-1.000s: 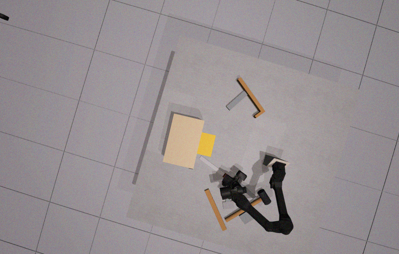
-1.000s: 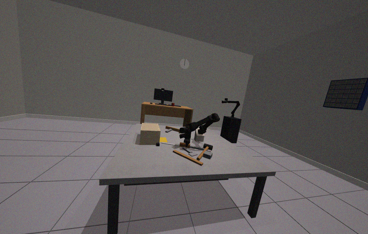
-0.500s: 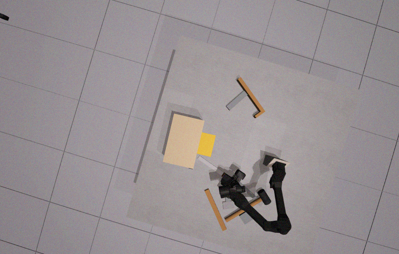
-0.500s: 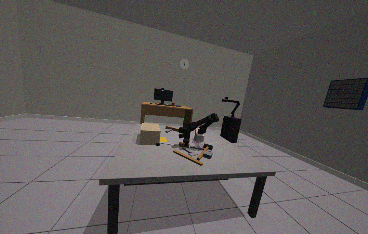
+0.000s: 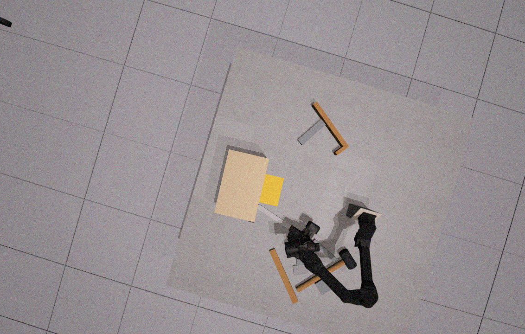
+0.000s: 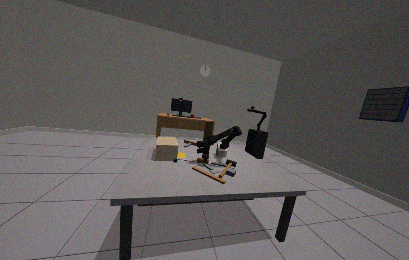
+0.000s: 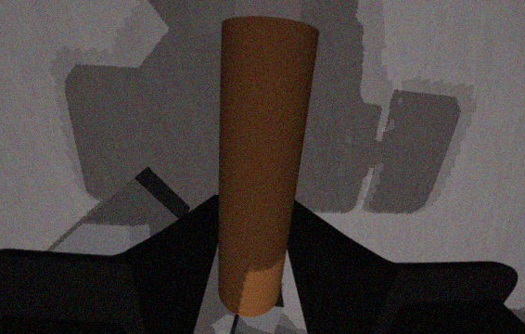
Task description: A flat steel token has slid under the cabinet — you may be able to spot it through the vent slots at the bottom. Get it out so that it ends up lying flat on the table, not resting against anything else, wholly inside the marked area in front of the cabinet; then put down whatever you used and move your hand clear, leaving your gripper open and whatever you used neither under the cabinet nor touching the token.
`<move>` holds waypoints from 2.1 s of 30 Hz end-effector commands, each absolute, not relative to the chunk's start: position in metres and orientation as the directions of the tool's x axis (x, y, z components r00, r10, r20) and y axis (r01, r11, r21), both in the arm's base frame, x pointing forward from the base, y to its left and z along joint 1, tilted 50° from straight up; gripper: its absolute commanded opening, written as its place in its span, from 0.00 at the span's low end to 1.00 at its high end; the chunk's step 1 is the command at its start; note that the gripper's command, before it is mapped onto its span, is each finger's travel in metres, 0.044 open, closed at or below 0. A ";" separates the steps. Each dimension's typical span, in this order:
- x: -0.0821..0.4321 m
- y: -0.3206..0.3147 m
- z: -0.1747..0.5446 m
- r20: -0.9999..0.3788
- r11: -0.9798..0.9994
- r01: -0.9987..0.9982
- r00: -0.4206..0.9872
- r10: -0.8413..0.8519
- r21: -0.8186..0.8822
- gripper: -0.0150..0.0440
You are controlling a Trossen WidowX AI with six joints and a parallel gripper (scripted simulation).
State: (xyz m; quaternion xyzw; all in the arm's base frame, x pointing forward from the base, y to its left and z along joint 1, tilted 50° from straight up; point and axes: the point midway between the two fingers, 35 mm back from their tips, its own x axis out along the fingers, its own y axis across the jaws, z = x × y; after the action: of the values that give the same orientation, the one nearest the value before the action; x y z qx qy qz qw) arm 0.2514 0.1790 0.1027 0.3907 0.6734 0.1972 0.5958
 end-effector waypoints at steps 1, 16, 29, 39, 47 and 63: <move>0.259 0.178 0.102 -0.647 0.616 0.284 0.017 0.763 0.734 0.25; 0.276 0.175 0.099 -0.647 0.617 0.279 0.018 0.763 0.735 0.25; 0.292 0.172 0.096 -0.647 0.618 0.277 0.018 0.762 0.736 0.25; 0.304 0.170 0.094 -0.647 0.618 0.277 0.018 0.762 0.736 0.25; 0.313 0.169 0.093 -0.647 0.618 0.276 0.019 0.762 0.736 0.25; 0.332 0.165 0.089 -0.647 0.618 0.276 0.019 0.762 0.736 0.25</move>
State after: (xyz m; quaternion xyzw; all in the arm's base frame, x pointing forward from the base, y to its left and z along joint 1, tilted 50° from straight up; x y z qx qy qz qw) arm 0.3248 0.1670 0.0908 0.3875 0.6718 0.2018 0.5982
